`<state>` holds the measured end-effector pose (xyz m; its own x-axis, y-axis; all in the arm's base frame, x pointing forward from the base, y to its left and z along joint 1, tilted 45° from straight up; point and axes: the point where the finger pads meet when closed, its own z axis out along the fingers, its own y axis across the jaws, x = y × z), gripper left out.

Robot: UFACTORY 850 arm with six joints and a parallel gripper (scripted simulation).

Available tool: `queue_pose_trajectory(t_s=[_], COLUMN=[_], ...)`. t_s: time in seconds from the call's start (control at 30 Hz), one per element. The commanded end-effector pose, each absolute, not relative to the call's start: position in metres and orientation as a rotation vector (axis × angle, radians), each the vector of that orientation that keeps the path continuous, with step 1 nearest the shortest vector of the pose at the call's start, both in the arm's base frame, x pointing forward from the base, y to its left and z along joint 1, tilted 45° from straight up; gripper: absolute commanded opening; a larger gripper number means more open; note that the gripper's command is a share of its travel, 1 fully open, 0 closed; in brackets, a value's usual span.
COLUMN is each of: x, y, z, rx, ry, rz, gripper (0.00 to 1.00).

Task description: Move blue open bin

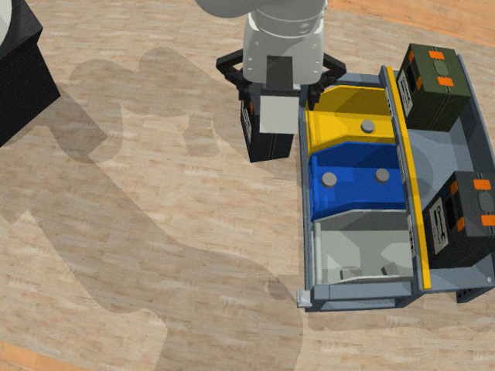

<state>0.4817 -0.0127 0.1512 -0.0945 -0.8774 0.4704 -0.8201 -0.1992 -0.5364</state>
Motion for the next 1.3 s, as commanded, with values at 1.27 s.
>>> queue_pose_trajectory(t_s=[1.27], x=[0.534], y=[-0.084], z=[0.235], rx=[-2.067], ry=[1.94], rz=[-1.176], gripper=[1.0])
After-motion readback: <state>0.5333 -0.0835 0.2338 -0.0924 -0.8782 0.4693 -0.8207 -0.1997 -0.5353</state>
